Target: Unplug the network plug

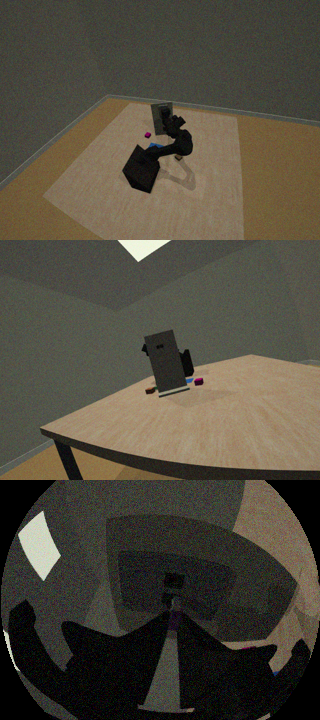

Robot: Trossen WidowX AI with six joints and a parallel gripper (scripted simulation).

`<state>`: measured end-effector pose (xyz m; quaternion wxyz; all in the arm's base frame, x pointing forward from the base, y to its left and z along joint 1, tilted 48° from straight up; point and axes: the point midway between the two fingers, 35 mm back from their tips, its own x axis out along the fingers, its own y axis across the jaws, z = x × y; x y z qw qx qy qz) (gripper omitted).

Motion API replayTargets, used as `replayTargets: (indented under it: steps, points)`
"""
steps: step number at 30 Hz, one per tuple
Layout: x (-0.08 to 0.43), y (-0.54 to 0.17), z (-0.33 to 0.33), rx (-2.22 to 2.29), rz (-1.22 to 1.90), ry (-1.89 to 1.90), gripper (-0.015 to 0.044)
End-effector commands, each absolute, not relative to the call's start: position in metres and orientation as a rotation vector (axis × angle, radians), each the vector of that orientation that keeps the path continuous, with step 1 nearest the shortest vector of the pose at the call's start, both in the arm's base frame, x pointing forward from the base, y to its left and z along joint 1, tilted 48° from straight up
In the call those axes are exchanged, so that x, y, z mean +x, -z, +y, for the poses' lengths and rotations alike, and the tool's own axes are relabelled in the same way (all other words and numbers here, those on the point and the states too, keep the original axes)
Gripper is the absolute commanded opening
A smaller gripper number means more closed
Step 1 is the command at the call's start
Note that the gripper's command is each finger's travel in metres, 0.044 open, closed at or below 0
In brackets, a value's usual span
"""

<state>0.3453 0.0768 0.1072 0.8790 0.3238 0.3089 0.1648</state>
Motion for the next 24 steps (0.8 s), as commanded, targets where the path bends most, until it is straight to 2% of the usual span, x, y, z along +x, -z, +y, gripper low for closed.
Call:
replayTargets:
  steps: [1,24]
  points:
    - [0.3413,-0.1081,0.0763,0.672,0.645,-0.349,0.0]
    - [0.3329,-0.1125,0.0712,0.672,0.645,-0.349,0.0]
